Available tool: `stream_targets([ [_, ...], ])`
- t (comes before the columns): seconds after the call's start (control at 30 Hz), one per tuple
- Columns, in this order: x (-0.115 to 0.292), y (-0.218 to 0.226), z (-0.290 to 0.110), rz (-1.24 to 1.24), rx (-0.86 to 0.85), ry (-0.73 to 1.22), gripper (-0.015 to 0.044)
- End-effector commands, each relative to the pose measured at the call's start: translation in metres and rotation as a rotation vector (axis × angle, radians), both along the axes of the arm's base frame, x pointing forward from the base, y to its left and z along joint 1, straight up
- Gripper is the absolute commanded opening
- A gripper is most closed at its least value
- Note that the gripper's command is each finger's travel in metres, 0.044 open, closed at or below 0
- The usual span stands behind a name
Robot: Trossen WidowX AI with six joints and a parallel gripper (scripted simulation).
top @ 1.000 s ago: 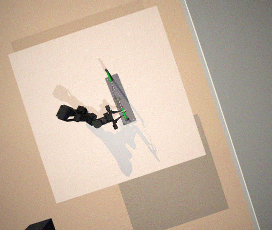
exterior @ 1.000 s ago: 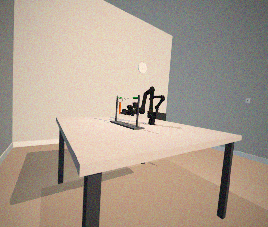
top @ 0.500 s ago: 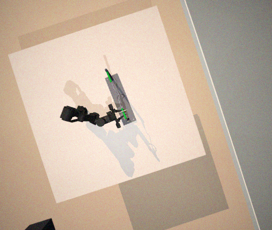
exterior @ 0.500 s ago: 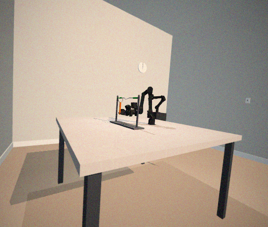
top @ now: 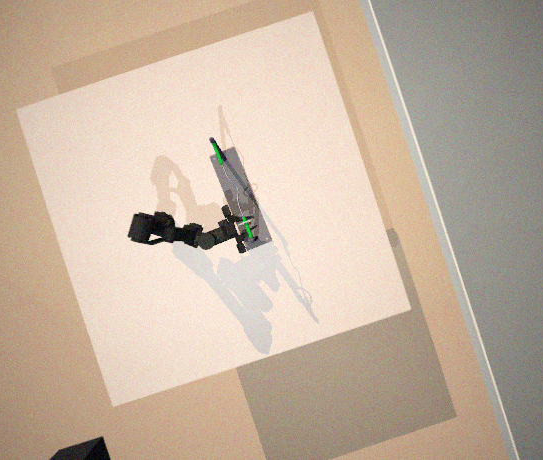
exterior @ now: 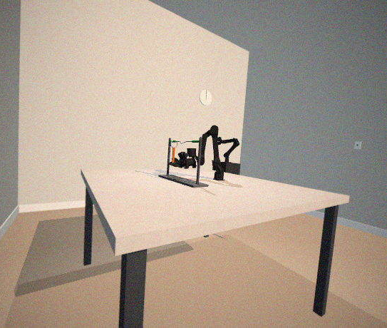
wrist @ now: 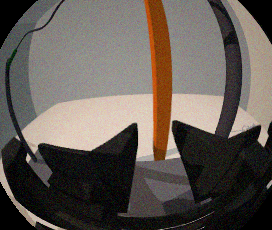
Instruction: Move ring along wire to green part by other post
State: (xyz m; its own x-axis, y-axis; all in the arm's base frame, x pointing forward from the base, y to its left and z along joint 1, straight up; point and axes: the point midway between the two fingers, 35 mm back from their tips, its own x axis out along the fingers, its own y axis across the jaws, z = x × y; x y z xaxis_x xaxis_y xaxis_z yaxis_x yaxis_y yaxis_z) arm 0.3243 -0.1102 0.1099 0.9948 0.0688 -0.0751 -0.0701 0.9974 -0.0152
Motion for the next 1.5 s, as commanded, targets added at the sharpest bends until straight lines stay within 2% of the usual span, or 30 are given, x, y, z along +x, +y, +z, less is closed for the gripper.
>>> stream_targets([
  [0.0, 0.003, -0.001, 0.001, -0.004, 0.002, -0.006, 0.0160],
  [0.57, 0.003, -0.001, 0.001, -0.004, 0.002, -0.006, 0.0160],
  [0.73, 0.003, 0.000, 0.000, 0.002, -0.001, -0.003, 0.0029],
  [0.8, 0.003, 0.000, 0.000, 0.002, -0.001, -0.003, 0.0015],
  [1.0, 0.003, 0.000, 0.000, 0.002, -0.001, -0.003, -0.0142],
  [1.47, 0.003, -0.001, 0.011, 0.000, -0.001, -0.003, -0.0150],
])
